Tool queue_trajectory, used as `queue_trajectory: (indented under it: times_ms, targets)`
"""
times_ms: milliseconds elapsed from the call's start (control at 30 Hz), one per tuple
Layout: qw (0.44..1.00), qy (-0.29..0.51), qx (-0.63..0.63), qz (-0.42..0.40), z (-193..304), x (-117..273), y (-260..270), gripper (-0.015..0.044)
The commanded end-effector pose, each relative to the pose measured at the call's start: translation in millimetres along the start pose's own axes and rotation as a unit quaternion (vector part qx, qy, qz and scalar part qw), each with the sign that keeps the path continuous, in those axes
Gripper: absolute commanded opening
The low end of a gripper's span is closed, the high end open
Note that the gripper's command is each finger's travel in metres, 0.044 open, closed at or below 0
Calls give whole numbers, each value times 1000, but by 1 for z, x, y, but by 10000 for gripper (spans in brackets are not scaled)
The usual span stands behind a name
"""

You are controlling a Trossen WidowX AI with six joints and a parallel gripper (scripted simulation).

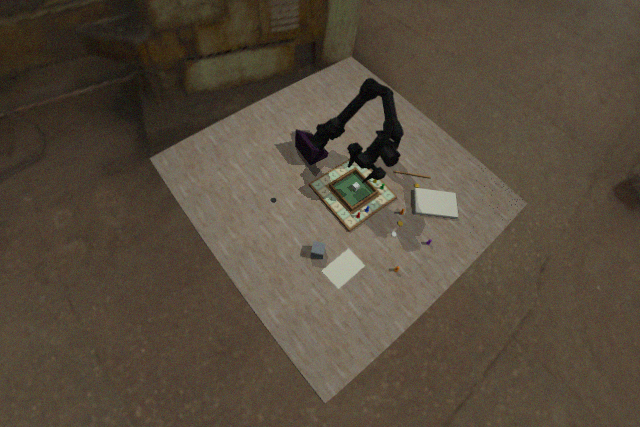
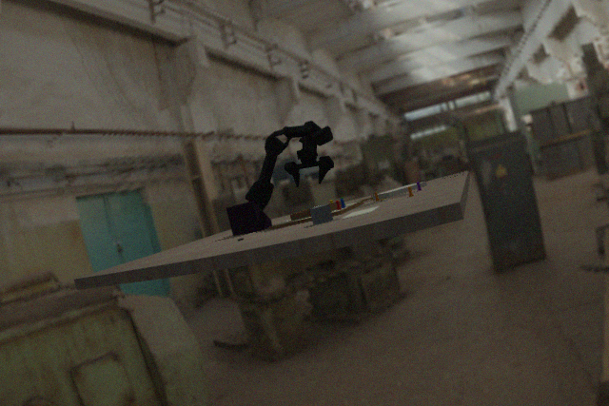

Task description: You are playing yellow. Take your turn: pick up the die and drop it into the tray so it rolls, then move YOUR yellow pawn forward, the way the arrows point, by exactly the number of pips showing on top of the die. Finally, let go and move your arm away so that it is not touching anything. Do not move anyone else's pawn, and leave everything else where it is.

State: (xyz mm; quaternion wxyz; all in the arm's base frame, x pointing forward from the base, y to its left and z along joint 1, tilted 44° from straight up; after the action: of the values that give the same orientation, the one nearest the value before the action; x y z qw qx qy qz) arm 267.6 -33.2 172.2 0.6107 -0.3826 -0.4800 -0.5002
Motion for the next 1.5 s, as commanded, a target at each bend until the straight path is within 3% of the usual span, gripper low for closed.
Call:
queue_trajectory:
  times_ms: [0, 100, 233, 300, 467, 533, 733, 867, 1467]
  targets:
    - [985, 172, -5, -16, -30, -21, 0, 440]
    - [968, 246, -12, -49, -44, -28, -1, 440]
    - [976, 214, -18, -20, -39, -31, -4, 440]
    - [976, 213, 21, -31, -36, -30, -2, 387]
    - [927, 195, 304, -102, -7, -21, 11, 256]
    - [882, 182, 415, -130, 5, -17, 16, 204]
    - [669, 126, 703, -205, 43, -5, 25, 200]
    - [509, 85, 823, -238, 65, 1, 27, 200]
    - [501, 83, 828, -239, 68, -2, 28, 200]
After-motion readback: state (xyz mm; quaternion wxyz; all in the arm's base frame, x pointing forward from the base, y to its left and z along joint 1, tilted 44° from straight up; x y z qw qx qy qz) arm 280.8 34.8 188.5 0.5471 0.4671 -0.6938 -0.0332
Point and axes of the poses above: the point midway between the two fingers, 35 mm back from their tips, its own x axis back along the fingers, its own y axis across the jaws, z = x × y, the point moved 8 cm from there along x, back along the fingers
